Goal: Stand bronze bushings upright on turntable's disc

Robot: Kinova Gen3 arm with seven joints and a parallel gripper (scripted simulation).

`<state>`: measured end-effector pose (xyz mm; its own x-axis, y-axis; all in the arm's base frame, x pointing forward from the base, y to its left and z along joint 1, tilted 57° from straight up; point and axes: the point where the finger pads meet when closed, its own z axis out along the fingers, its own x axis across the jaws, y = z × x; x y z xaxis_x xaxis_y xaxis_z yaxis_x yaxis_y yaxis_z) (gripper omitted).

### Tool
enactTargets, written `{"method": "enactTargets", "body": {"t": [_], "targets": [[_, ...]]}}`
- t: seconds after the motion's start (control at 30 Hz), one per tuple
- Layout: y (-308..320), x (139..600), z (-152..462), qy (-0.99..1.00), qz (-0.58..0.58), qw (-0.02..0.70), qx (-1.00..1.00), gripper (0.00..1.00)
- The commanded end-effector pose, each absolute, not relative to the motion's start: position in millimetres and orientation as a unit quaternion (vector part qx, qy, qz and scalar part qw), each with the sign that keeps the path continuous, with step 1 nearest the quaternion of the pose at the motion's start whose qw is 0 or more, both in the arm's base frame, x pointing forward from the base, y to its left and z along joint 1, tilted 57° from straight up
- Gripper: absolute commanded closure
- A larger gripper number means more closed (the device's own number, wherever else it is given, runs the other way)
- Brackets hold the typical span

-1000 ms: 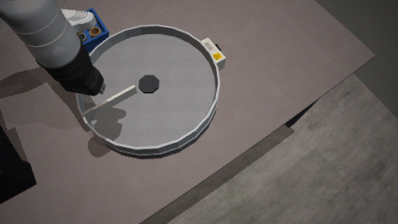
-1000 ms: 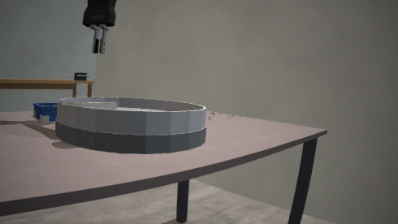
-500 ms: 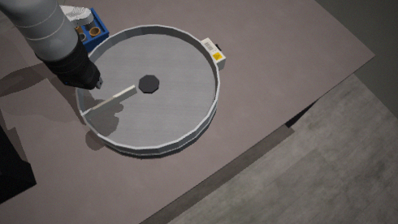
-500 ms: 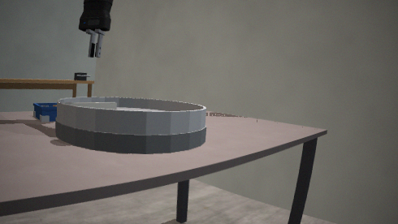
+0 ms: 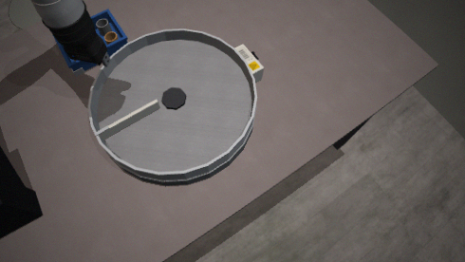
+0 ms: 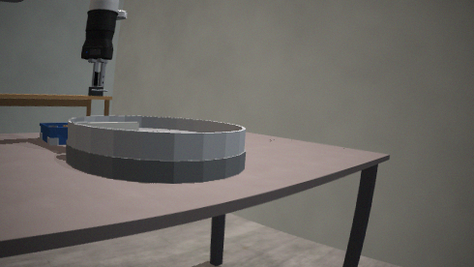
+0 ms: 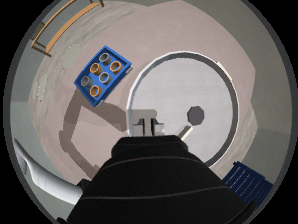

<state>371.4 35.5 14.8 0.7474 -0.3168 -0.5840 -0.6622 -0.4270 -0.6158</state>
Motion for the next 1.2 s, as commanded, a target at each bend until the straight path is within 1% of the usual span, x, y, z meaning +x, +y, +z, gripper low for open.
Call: {"method": "enactTargets", "body": {"t": [0.0,0.37,0.43,0.5,0.63,1.17], "targets": [[62.5,379.6,45.4,0.294,0.189,0.442,-0.826,0.64],[139.9,389.5,116.9,0.294,0.189,0.443,-0.825,0.64],[139.9,389.5,116.9,0.294,0.189,0.443,-0.825,0.64],[161.4,391.2,136.4,0.294,0.190,0.444,-0.825,0.64],[184.6,393.8,157.6,0.294,0.190,0.443,-0.825,0.64],[192.9,393.9,164.3,0.288,0.187,0.445,-0.827,0.64]]}}
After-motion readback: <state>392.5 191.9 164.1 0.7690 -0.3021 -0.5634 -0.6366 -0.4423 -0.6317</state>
